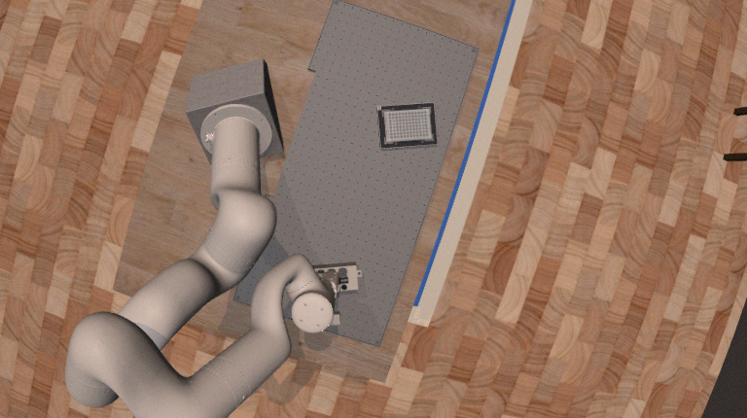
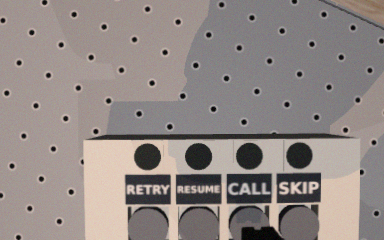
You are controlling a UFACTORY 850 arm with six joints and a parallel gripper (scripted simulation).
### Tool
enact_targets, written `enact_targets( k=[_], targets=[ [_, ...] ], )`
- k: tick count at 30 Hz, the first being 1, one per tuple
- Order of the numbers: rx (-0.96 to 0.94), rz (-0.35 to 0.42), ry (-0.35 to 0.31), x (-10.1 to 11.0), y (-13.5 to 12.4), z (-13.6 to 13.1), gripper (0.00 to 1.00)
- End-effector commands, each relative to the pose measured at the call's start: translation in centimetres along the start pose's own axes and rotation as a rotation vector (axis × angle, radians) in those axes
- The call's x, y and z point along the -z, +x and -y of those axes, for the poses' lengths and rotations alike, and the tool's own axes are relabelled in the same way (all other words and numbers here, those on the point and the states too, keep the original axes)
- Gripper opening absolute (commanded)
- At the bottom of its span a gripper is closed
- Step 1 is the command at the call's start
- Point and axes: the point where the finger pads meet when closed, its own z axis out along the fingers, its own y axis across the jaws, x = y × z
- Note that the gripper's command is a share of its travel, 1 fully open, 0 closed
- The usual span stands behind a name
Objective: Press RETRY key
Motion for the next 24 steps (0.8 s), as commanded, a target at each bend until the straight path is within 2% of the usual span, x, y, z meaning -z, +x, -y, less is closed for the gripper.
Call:
enact_targets(
  k=[1, 7, 11, 24],
  targets=[
    [-0.002, -0.003, -0.004, 0.8, 0.0, 2.0, 0.00],
    [-0.002, -0.003, -0.004, 1.9, -0.1, 4.9, 0.00],
    [-0.002, -0.003, -0.004, 2.2, -0.2, 5.6, 0.00],
    [-0.002, -0.003, -0.004, 1.7, -0.2, 5.6, 0.00]
  ],
)
